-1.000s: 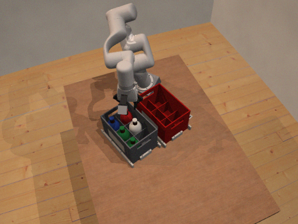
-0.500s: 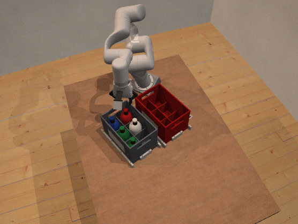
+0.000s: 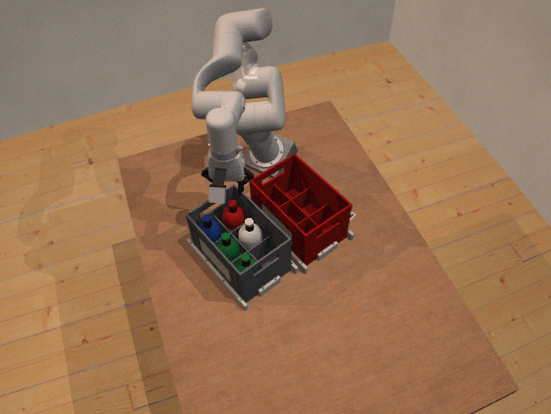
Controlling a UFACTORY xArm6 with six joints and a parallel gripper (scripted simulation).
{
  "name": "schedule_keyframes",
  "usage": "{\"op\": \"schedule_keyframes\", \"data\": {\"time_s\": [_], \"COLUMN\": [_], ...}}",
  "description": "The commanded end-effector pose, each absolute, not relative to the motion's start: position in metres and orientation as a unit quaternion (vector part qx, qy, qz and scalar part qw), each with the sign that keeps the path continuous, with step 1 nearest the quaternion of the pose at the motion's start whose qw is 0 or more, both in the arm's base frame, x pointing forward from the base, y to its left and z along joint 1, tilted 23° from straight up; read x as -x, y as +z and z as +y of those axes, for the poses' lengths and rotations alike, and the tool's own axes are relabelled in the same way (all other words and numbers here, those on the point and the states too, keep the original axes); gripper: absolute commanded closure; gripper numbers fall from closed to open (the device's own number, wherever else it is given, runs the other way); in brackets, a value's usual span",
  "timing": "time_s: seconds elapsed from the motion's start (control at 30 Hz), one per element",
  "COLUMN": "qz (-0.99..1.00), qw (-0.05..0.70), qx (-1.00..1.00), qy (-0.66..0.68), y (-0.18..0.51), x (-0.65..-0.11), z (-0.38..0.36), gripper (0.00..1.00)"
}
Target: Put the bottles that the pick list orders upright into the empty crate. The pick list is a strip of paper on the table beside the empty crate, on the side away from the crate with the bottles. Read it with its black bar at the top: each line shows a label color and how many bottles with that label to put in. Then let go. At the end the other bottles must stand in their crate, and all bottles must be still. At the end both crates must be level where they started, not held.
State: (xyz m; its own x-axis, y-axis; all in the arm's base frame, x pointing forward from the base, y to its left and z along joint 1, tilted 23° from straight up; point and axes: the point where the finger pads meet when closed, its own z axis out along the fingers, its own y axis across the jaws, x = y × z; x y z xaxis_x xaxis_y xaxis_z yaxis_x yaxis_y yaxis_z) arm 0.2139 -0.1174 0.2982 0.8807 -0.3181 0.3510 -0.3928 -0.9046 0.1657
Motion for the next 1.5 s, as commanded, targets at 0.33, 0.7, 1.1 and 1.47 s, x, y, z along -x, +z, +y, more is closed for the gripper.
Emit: {"op": "schedule_keyframes", "data": {"time_s": [0.33, 0.7, 1.1, 1.47], "qz": [-0.185, -0.185, -0.185, -0.185], "qw": [0.117, 0.117, 0.117, 0.117], "qx": [-0.962, -0.962, -0.962, -0.962], "qy": [0.162, 0.162, 0.162, 0.162], "y": [0.285, 0.274, 0.259, 0.248], "x": [-0.219, -0.222, -0.226, -0.229], "z": [-0.122, -0.126, -0.13, -0.134], "gripper": [0.35, 0.35, 0.35, 0.35]}}
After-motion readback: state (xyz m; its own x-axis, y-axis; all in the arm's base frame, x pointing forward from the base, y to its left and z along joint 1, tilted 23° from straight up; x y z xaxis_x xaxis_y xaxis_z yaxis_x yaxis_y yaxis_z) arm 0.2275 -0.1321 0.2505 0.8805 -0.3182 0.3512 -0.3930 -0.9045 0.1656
